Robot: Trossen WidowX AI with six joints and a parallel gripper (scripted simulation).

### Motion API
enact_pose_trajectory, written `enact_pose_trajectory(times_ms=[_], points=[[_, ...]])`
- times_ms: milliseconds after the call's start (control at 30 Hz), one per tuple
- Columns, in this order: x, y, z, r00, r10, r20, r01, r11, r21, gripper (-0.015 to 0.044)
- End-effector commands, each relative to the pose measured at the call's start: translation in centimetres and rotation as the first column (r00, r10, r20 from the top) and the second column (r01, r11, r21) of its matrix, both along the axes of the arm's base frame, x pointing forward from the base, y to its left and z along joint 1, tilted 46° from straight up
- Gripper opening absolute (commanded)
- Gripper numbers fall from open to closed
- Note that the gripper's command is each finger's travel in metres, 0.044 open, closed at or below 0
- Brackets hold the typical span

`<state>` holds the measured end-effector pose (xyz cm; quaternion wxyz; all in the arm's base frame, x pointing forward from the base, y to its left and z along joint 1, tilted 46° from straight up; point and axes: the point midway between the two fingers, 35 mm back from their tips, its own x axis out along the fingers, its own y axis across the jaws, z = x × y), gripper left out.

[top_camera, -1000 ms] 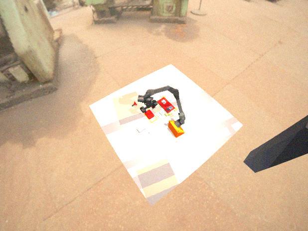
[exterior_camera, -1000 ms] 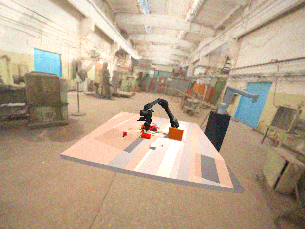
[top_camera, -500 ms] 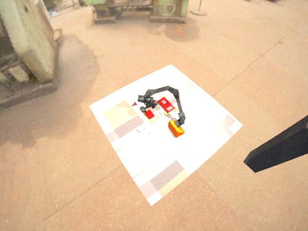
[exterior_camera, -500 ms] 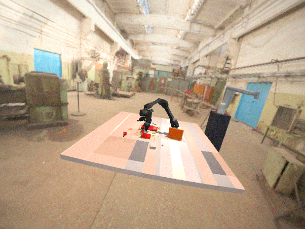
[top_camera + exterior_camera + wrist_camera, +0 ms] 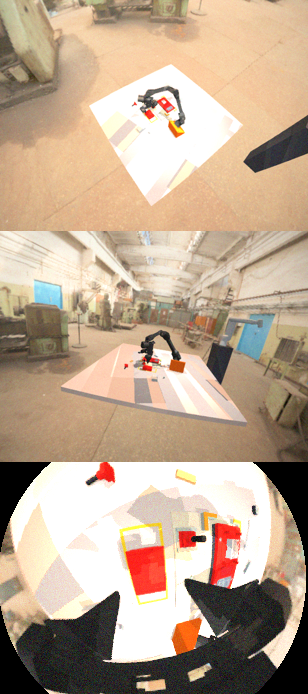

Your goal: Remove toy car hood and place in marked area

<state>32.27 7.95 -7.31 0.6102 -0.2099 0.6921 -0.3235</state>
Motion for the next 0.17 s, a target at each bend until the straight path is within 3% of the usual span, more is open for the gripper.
enact_pose_trajectory(times_ms=[0,133], points=[[-0.03,0.05,0.01,1.0,-0.008,0.003,0.008,1.0,0.002,0.044],[-0.03,0.05,0.01,1.0,-0.008,0.003,0.008,1.0,0.002,0.044]])
